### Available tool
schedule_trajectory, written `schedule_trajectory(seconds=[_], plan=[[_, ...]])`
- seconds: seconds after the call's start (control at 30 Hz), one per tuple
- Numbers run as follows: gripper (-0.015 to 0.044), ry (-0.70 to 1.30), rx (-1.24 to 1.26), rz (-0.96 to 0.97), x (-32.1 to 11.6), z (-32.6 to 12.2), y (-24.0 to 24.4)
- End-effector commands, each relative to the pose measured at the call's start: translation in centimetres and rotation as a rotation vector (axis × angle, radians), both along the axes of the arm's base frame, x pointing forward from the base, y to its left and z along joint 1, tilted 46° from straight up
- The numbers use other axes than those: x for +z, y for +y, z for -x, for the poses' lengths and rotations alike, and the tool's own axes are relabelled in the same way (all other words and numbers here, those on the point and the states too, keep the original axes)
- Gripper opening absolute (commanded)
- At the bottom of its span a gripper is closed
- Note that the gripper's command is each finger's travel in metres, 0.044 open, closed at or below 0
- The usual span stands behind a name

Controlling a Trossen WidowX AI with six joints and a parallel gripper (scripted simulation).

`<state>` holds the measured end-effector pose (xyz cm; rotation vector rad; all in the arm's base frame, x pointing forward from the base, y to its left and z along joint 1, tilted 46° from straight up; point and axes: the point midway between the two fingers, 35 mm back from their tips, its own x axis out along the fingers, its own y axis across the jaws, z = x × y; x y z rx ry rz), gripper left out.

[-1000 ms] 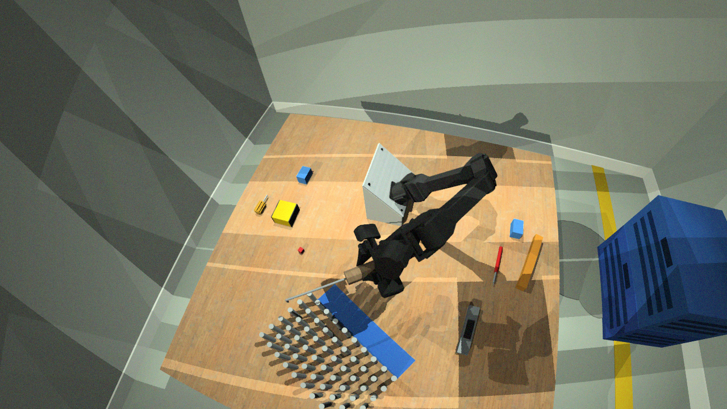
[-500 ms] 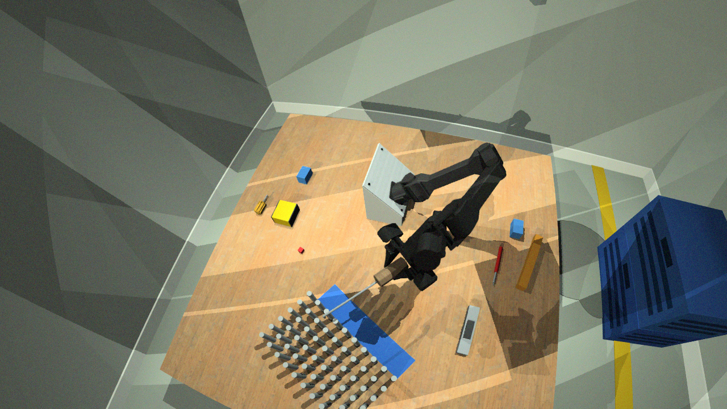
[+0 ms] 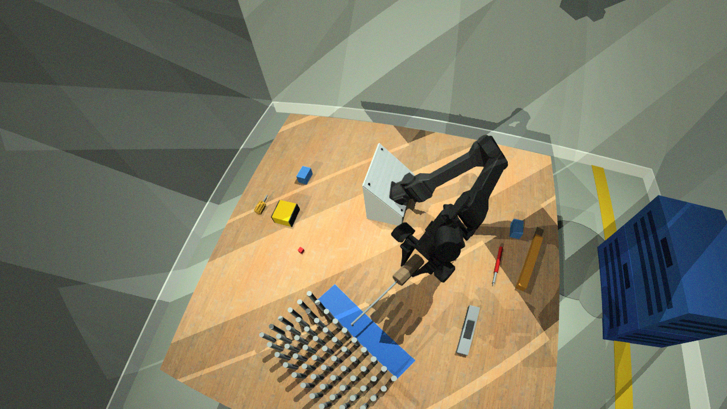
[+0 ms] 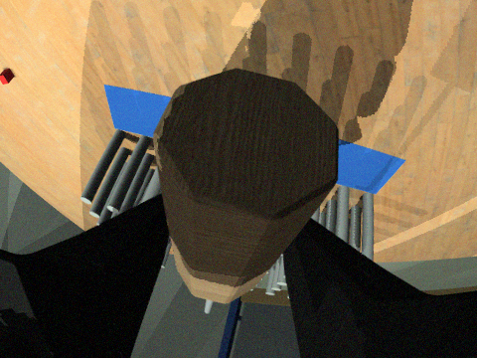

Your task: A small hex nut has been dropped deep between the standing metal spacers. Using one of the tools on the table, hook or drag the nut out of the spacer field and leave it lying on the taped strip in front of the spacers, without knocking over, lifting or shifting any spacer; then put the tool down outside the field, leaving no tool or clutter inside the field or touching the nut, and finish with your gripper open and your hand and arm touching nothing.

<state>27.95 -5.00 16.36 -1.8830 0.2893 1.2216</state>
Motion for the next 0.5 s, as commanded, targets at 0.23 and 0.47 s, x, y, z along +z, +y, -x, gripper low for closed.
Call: schedule_trajectory(seconds=[0.23,0.47], plan=[[0.0000,0.009,0.003,0.007,-3.4,-1.6,3.0],[0.0000,0.007,0.003,0.008,-5.9,-2.3,5.7]])
